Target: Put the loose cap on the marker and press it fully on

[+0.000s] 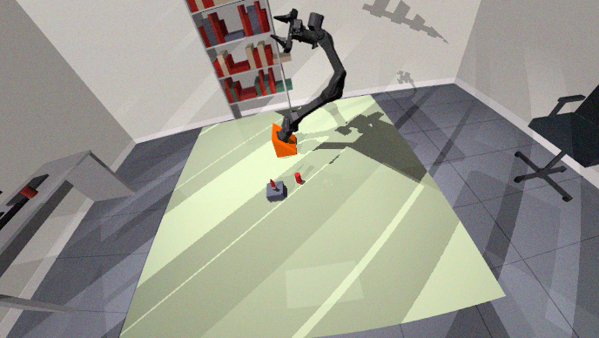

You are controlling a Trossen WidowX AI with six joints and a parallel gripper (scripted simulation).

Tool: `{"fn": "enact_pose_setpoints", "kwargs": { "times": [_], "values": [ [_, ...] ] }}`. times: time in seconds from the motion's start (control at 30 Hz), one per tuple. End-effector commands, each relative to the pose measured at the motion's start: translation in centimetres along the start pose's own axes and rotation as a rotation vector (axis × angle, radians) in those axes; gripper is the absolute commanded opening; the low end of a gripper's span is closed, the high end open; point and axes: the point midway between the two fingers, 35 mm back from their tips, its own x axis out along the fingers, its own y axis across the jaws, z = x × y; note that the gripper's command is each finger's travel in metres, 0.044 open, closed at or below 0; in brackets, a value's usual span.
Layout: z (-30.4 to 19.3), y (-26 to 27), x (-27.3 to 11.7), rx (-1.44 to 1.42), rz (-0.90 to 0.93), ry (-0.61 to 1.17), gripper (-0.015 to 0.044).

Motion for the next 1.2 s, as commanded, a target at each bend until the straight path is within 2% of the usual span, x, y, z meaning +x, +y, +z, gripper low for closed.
{"fn": "enact_pose_setpoints", "kwargs": {
  "times": [0.0, 0.2, 0.4, 0.6, 0.87, 1.17],
  "values": [
    [0.1, 0.1, 0.2, 0.001, 0.006, -0.004, 0.0374],
    [4.0, 5.6, 5.4, 0.021, 0.233, -0.128, 0.0229],
    [8.5, 14.2, 9.6, -0.02, 0.538, -0.243, 0.0229],
    [12.9, 23.9, 10.5, -0.108, 0.849, -0.323, 0.0229],
    [16.9, 37.3, 6.7, -0.276, 1.273, -0.409, 0.0229],
    [17.2, 49.5, -2.7, -0.571, 1.737, -0.445, 0.0229]
  ]
}}
